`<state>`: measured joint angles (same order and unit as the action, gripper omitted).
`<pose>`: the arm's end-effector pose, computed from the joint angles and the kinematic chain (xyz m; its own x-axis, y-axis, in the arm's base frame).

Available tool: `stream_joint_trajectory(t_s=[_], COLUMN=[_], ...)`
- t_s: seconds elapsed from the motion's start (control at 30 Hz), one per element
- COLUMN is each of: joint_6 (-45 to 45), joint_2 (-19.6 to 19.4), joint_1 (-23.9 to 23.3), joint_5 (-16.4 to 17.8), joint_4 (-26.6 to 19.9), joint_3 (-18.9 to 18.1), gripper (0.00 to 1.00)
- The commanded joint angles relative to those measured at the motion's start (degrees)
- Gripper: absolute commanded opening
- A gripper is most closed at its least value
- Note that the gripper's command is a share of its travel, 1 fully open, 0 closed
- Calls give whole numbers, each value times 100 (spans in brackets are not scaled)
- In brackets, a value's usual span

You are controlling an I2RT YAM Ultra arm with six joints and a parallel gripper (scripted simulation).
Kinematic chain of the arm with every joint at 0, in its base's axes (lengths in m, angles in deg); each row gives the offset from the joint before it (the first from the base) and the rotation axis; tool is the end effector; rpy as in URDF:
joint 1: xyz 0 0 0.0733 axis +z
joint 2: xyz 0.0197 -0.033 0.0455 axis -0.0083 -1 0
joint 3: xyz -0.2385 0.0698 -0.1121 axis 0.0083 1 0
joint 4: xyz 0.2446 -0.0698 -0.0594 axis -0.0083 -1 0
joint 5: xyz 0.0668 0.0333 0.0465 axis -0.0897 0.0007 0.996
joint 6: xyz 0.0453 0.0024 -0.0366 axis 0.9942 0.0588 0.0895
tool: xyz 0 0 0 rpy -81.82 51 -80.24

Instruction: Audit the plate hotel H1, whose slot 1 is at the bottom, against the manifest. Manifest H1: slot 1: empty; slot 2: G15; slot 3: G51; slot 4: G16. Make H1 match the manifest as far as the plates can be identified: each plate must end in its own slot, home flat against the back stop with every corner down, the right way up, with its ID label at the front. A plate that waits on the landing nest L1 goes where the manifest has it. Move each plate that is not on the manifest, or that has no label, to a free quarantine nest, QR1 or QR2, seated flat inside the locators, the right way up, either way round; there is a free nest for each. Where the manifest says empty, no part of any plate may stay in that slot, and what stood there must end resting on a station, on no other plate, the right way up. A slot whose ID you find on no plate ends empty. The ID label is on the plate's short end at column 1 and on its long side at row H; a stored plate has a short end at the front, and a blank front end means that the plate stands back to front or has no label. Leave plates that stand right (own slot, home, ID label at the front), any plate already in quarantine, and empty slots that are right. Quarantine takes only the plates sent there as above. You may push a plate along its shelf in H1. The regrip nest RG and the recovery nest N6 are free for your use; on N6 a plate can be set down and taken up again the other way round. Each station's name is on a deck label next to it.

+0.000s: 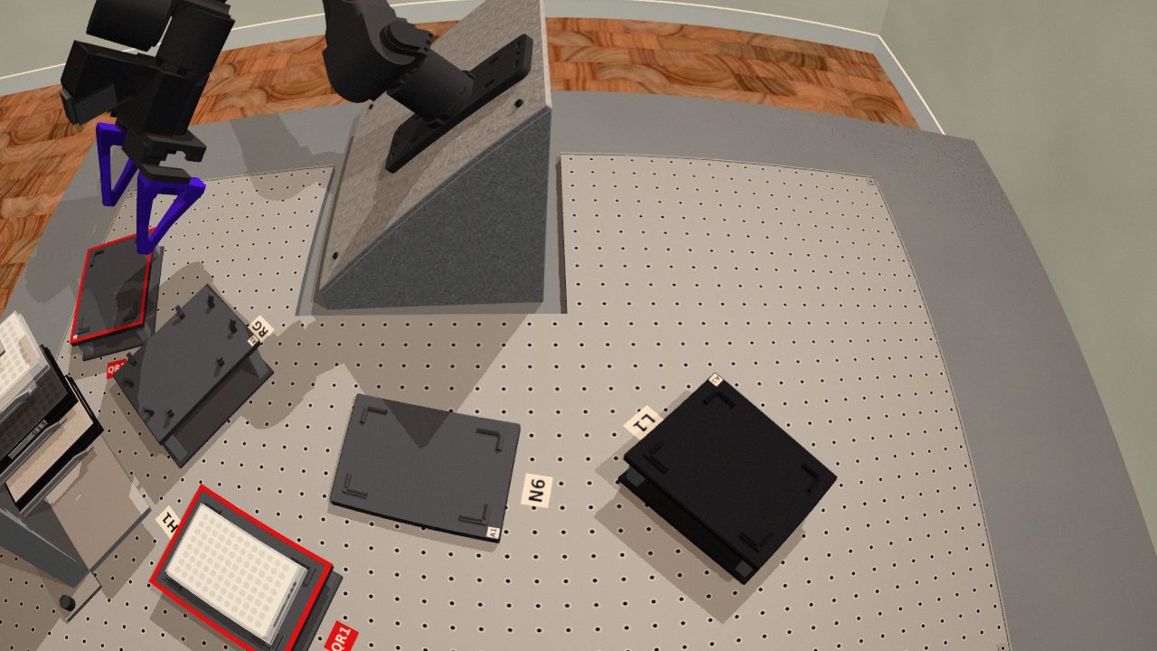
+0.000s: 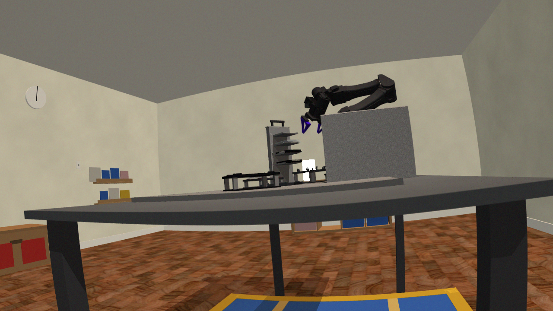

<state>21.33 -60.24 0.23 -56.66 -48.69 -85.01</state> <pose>0.1419 -0.0329 0.2885 -0.5295 -0.1748 -0.8301 0.6294 0.5752 -0.5226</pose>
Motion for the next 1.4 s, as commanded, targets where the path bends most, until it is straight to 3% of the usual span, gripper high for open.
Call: stream_joint_trajectory(t_s=[0.0, 0.2, 0.4, 1.37], joint_6=[-218, -468, -468, -594], joint_2=[55, 73, 74, -913], joint_1=[-249, -899, -898, -1280], joint_5=[435, 1061, 1060, 1433], joint_4=[342, 887, 887, 1421], joint_3=[139, 522, 522, -18], gripper=[100, 100, 100, 100])
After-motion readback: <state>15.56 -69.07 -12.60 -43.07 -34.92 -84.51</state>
